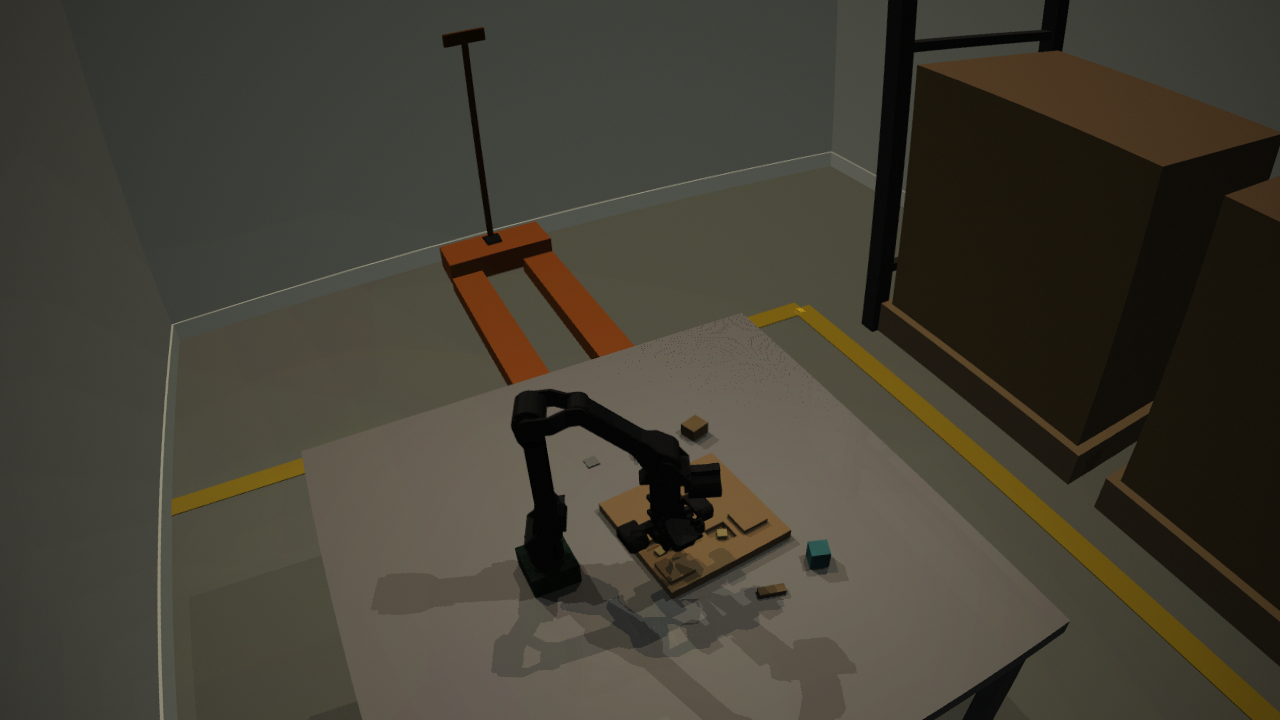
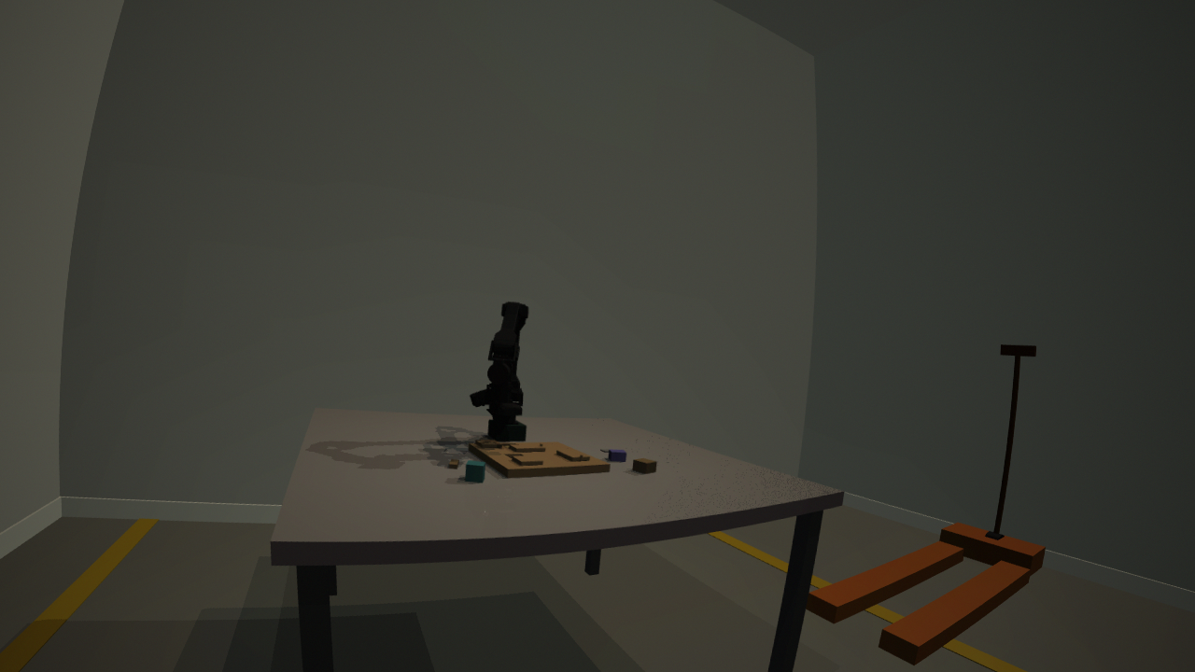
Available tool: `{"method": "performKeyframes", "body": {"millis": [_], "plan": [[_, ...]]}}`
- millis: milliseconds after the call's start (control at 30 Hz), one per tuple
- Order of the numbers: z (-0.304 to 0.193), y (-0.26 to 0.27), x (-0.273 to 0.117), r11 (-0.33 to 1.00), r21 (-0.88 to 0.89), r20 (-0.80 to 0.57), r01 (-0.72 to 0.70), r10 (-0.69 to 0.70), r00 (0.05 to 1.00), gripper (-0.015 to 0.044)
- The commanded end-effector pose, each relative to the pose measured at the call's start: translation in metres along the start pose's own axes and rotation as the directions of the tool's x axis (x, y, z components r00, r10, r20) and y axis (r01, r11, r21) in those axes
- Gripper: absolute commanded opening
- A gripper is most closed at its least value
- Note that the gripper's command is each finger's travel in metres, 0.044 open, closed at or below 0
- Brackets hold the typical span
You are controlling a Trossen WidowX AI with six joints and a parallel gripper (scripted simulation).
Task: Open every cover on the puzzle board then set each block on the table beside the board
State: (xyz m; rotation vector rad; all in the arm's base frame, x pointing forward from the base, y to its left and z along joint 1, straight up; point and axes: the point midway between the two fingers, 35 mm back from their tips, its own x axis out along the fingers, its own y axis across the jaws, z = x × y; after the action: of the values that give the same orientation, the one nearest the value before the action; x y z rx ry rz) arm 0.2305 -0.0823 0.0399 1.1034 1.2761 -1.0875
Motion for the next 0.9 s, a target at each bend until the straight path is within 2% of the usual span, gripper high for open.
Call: {"method": "performKeyframes", "body": {"millis": [0,333,367,500,600,700,867], "plan": [[0.002,0.003,-0.009,1.000,-0.006,0.010,-0.010,0.010,1.000,0.0000],[0.002,0.002,-0.022,1.000,-0.006,0.010,-0.010,0.010,1.000,0.0000],[0.000,0.000,-0.014,1.000,-0.018,0.000,0.000,0.000,1.000,0.0000],[-0.002,0.011,-0.017,0.929,-0.371,0.001,-0.001,0.002,1.000,0.0000],[-0.005,0.021,-0.019,0.761,-0.648,0.002,-0.001,0.004,1.000,0.0000],[-0.008,0.031,-0.021,0.514,-0.858,0.003,0.000,0.005,1.000,0.0000],[-0.013,0.048,-0.024,-0.003,-1.000,0.005,0.005,0.008,1.000,0.0000]]}}
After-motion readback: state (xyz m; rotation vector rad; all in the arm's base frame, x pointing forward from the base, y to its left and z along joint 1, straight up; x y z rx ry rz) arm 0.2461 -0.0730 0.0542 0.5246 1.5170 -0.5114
